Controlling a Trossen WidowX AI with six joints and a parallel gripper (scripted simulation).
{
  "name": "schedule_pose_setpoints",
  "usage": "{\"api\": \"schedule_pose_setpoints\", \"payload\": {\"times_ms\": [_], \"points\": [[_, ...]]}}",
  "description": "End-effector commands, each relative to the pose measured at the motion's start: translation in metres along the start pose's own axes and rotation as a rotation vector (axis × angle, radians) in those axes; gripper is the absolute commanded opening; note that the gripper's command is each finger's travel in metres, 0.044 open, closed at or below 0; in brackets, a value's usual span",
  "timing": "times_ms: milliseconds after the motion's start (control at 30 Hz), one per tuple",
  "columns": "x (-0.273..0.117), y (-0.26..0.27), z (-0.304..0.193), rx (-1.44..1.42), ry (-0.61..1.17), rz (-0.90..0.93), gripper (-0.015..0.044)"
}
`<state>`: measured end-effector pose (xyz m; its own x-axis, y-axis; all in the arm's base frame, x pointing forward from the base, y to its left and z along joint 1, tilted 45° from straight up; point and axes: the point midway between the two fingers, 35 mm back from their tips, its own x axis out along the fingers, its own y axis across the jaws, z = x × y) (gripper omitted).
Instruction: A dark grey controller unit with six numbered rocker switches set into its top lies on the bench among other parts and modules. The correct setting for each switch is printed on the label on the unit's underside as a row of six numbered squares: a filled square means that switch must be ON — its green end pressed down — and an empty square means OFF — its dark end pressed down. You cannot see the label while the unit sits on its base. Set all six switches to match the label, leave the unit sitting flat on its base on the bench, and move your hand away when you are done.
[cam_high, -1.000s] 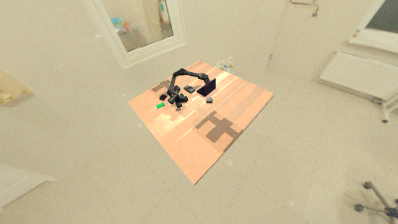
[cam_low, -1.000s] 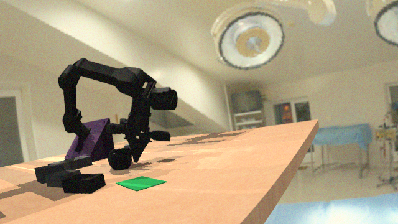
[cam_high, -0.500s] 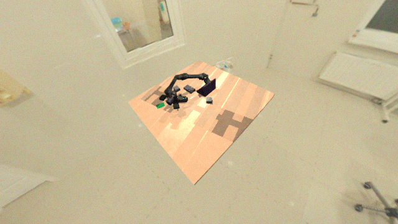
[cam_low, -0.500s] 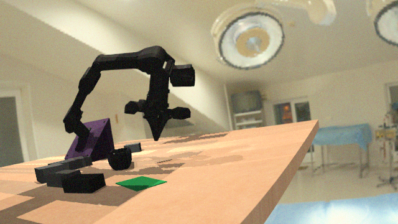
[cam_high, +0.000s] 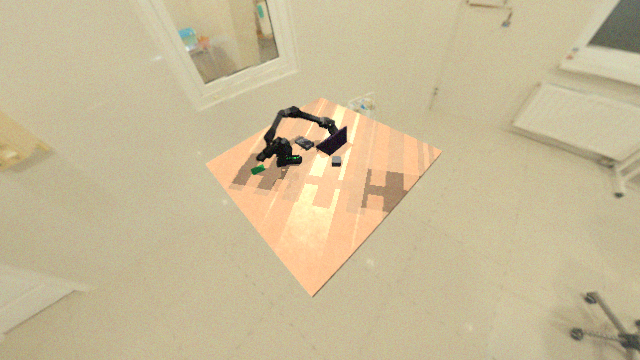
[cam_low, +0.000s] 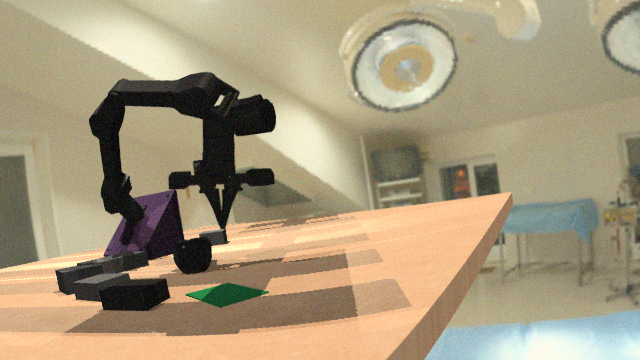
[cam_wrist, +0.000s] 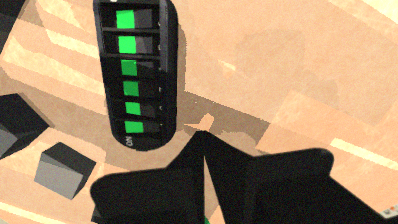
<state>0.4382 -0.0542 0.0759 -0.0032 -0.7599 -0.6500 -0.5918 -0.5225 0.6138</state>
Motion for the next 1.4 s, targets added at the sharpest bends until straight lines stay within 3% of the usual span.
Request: {"api": "schedule_pose_setpoints", "payload": {"times_ms": [0,900,1367], "points": [[-0.002,0.018,0.007,0.02,-0.016,-0.056,0.0],[0.021,0.11,0.106,0.143,0.006,-0.392,0.0],[0.035,0.109,0.107,0.144,0.006,-0.394,0.0]]}}
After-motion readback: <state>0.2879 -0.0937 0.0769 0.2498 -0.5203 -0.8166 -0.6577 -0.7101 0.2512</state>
